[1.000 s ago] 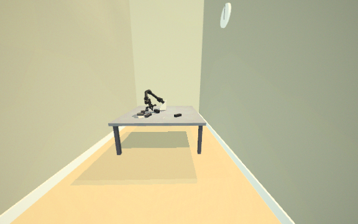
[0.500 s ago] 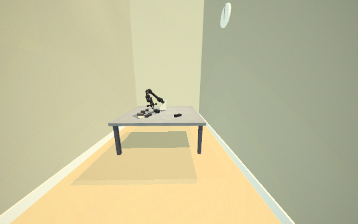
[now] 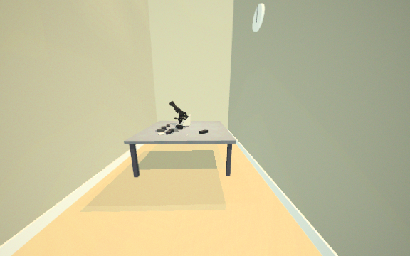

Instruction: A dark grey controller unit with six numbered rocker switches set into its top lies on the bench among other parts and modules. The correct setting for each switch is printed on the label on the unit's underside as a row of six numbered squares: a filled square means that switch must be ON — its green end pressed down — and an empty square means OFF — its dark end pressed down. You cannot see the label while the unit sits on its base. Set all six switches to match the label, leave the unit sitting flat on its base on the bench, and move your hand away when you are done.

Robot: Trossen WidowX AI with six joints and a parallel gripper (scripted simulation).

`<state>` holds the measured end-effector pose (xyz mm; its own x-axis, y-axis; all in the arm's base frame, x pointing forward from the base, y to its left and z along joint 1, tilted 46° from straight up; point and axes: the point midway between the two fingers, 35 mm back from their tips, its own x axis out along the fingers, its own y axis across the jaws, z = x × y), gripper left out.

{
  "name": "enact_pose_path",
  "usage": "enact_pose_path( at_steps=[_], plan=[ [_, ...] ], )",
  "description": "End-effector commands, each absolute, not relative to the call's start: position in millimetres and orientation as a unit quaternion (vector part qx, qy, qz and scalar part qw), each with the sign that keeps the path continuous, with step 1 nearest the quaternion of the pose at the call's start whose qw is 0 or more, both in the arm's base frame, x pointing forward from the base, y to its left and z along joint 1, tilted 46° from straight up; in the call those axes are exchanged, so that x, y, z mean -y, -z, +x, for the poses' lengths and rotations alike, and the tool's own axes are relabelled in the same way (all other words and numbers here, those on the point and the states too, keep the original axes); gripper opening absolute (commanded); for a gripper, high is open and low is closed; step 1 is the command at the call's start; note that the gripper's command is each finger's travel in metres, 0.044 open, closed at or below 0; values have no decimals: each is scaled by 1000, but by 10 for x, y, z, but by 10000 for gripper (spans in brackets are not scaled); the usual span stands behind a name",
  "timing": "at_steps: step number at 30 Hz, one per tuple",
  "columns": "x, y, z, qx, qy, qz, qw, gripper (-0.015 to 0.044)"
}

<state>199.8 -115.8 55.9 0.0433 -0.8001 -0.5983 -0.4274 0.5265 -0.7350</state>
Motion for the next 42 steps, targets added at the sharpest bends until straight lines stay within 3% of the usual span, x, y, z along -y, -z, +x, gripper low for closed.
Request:
enact_pose_path(
  at_steps=[1,42],
  plan=[
    [1107,-467,1768,-652,168,-509,536,0],
    [1428,-52,1603,-639,167,-540,522,0]
  ],
)
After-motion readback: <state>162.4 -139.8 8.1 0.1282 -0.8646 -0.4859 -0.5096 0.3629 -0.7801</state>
